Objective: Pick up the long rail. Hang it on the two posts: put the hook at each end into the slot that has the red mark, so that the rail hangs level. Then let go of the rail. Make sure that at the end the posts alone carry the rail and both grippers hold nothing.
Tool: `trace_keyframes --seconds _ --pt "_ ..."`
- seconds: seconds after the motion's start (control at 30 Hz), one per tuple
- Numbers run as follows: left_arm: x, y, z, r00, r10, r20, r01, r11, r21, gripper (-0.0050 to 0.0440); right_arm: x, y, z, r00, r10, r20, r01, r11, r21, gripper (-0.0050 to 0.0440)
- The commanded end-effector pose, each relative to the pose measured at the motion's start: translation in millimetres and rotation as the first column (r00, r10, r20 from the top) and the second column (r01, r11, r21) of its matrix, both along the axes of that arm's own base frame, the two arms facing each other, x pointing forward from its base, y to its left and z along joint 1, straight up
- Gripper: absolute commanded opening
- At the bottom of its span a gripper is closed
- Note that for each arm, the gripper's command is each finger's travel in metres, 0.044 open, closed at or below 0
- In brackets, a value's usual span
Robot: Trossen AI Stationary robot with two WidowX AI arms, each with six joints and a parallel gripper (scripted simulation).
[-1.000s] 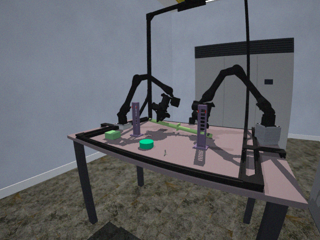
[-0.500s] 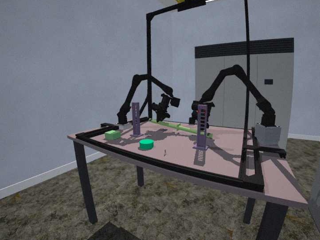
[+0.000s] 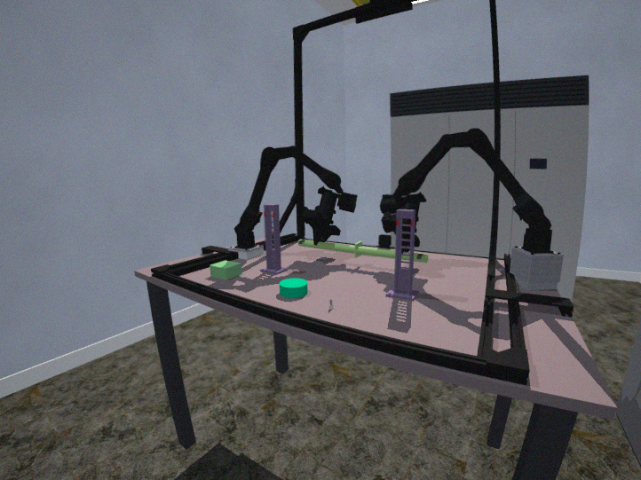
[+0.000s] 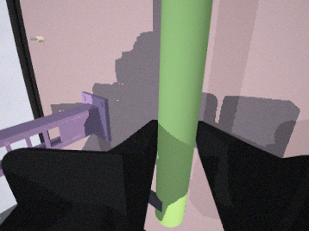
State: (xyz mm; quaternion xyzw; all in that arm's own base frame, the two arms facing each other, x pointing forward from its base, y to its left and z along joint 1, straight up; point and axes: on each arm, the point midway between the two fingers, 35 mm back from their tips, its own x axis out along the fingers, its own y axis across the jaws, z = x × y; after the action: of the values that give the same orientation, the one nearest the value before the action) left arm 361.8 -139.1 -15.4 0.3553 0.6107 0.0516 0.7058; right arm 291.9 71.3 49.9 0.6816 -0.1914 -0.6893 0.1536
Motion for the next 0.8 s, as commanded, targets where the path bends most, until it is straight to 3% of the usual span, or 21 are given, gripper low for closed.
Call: trace_keyframes --seconds 0.0,0.77 --pt "1 1 5 1.0 0.0 0.004 0.0 1.0 0.004 0.0 -2 0 2 1.0 -0.003 0.01 0.003 1.0 -0.003 0.0" --pt "2 -1 2 0.994 0.004 -0.105 0.002 0.999 0.051 0.0 -1 0 -35 0.993 -0.001 0.118 0.002 1.0 -0.004 0.0"
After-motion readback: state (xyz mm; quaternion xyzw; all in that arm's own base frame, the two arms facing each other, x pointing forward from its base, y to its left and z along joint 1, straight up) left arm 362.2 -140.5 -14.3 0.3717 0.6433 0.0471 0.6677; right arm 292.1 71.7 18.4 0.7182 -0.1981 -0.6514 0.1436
